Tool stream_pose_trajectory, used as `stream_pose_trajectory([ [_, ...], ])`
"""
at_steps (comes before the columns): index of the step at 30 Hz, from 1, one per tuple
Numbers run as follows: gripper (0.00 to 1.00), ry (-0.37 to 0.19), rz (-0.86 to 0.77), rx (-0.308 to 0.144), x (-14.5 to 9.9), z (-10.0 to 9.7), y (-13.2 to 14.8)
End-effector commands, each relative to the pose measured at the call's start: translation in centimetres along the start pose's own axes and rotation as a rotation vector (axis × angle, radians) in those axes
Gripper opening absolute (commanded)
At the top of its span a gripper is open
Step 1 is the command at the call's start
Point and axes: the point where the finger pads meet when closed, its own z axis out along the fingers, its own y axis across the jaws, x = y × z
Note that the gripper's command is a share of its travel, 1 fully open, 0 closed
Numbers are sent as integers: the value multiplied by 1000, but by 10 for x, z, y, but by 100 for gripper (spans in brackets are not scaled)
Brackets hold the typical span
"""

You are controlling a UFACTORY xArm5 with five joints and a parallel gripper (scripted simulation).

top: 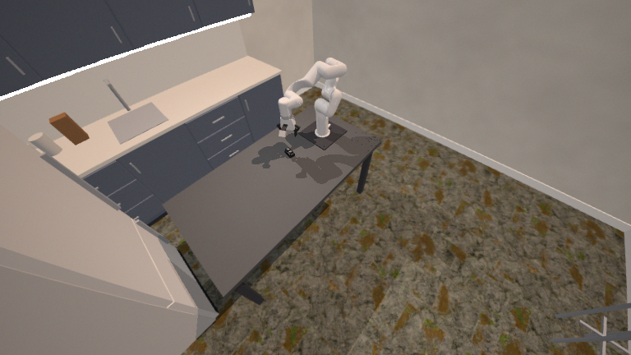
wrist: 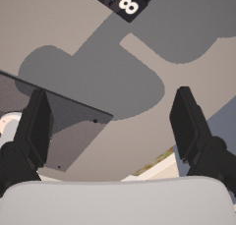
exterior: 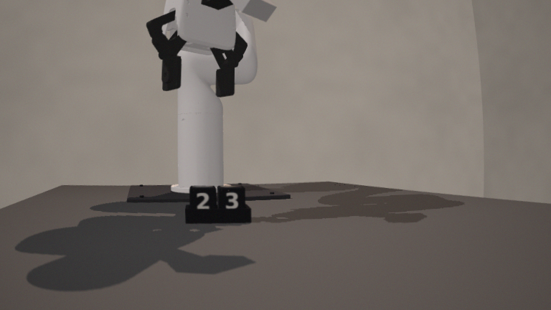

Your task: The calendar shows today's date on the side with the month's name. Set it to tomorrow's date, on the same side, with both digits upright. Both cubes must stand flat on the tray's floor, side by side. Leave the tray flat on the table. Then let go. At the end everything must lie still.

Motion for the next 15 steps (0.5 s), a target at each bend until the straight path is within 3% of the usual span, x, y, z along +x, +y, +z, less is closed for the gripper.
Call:
stream_pose_trajectory([
  [1, 100, 4, -174, -4, -9, -6, -2],
  [13, 100, 3, -546, -5, -30, -14, -8],
  [15, 100, 3, -546, -5, -30, -14, -8],
])
